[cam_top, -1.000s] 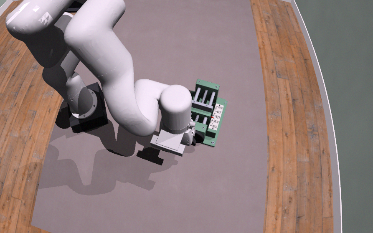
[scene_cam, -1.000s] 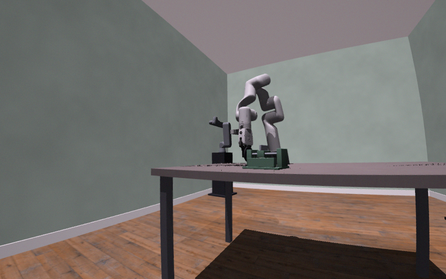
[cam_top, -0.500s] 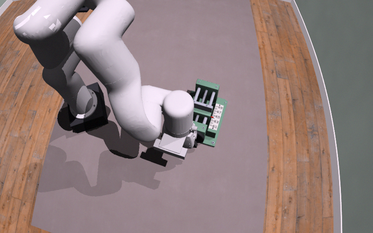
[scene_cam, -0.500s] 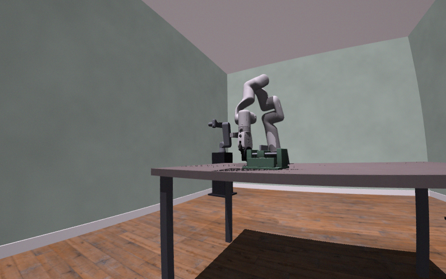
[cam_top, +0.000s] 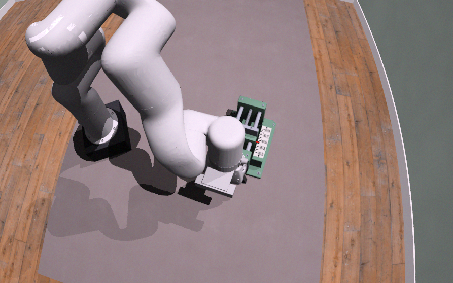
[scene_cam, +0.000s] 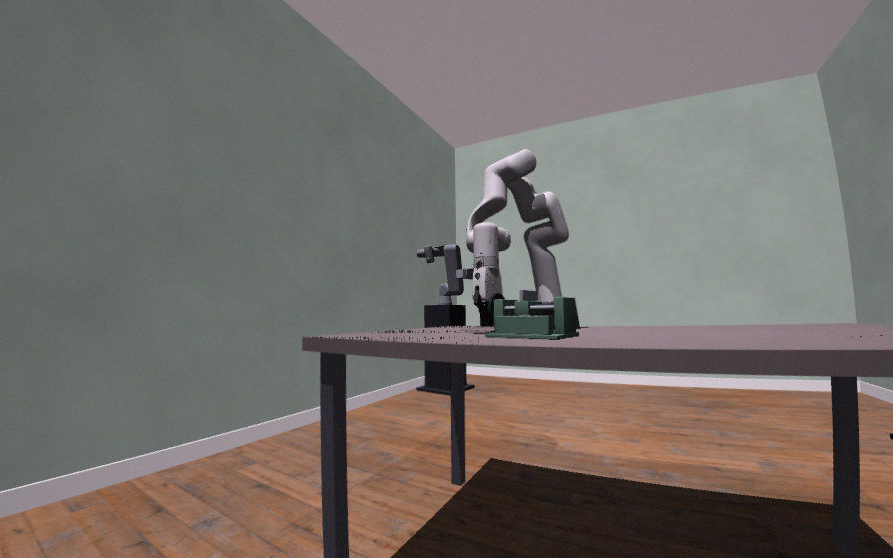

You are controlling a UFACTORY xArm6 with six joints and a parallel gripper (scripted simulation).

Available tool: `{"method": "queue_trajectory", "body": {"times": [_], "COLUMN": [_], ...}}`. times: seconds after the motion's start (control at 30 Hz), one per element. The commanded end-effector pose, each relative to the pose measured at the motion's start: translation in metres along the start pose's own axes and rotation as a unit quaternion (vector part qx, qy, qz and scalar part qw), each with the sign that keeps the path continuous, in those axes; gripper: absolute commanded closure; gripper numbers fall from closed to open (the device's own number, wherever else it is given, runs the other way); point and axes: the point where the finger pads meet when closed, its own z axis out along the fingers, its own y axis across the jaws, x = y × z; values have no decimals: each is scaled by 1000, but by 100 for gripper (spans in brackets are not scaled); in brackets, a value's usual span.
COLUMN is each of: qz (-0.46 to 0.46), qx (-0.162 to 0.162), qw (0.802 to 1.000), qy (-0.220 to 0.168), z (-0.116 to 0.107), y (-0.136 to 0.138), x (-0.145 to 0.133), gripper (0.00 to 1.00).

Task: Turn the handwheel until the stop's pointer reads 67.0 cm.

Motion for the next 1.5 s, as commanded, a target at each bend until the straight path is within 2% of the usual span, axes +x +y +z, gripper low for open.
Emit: {"method": "queue_trajectory", "body": {"times": [0.0, 0.37, 0.7, 1.03, 1.47], "qz": [0, 0, 0, 0, 0], "qx": [1, 1, 1, 1, 1], "qw": [1000, 1000, 1000, 1000, 1000], "qy": [0, 0, 0, 0, 0], "z": [0, -6, -28, -46, -63], "y": [-6, -26, -40, -37, -18], "x": [0, 0, 0, 0, 0], "gripper": [94, 94, 94, 94, 94]}}
